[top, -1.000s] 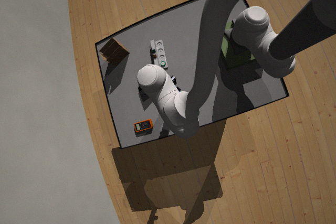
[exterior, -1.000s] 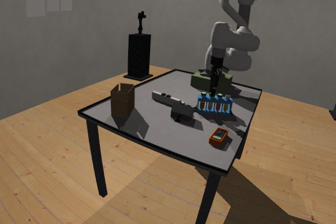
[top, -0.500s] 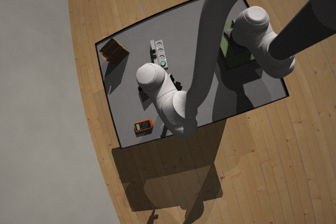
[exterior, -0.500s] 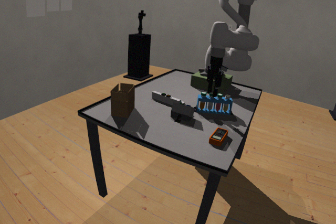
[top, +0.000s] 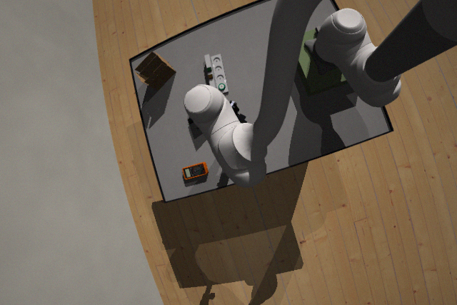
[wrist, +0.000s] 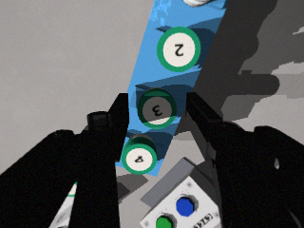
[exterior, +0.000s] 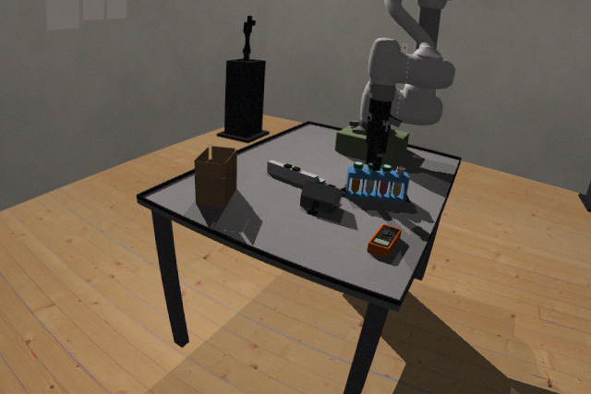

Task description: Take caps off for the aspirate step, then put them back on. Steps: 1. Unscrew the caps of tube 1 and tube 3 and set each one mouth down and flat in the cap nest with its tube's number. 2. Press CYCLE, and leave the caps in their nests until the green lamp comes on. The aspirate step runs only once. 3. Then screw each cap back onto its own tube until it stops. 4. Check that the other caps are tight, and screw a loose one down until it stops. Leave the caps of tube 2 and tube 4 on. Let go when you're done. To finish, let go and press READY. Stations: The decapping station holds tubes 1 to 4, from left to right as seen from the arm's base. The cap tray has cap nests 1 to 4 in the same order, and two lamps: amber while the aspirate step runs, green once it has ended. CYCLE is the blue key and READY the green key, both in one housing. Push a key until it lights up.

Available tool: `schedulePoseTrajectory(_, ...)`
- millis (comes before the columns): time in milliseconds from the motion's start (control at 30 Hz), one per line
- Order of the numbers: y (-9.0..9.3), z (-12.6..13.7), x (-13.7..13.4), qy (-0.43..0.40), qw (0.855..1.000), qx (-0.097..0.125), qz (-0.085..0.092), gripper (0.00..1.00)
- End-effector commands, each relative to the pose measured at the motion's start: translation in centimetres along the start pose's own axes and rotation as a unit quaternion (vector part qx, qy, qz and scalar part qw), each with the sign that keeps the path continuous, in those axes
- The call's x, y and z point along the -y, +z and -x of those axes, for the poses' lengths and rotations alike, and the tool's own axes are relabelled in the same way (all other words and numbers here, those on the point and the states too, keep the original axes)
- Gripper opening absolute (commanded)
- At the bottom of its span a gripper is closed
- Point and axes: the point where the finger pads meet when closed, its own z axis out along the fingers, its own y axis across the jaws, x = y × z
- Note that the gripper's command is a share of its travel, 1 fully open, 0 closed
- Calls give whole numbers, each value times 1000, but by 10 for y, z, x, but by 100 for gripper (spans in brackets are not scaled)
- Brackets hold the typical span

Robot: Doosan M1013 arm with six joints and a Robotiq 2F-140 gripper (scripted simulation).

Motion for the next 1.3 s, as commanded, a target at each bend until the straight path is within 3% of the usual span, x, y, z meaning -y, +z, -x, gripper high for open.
schedulePoseTrajectory(0, -1, 0, 0, 139, 990, 5, -1, 41)
schedulePoseTrajectory(167, -1, 0, 0, 284, 959, 4, 0, 41)
schedulePoseTrajectory(333, -1, 0, 0, 416, 909, 5, 0, 41)
schedulePoseTrajectory(533, -1, 0, 0, 416, 909, 5, 0, 41)
schedulePoseTrajectory(567, -1, 0, 0, 416, 909, 5, 0, 30)
schedulePoseTrajectory(1033, -1, 0, 0, 416, 909, 5, 0, 30)
schedulePoseTrajectory(1267, -1, 0, 0, 251, 968, 5, -1, 30)
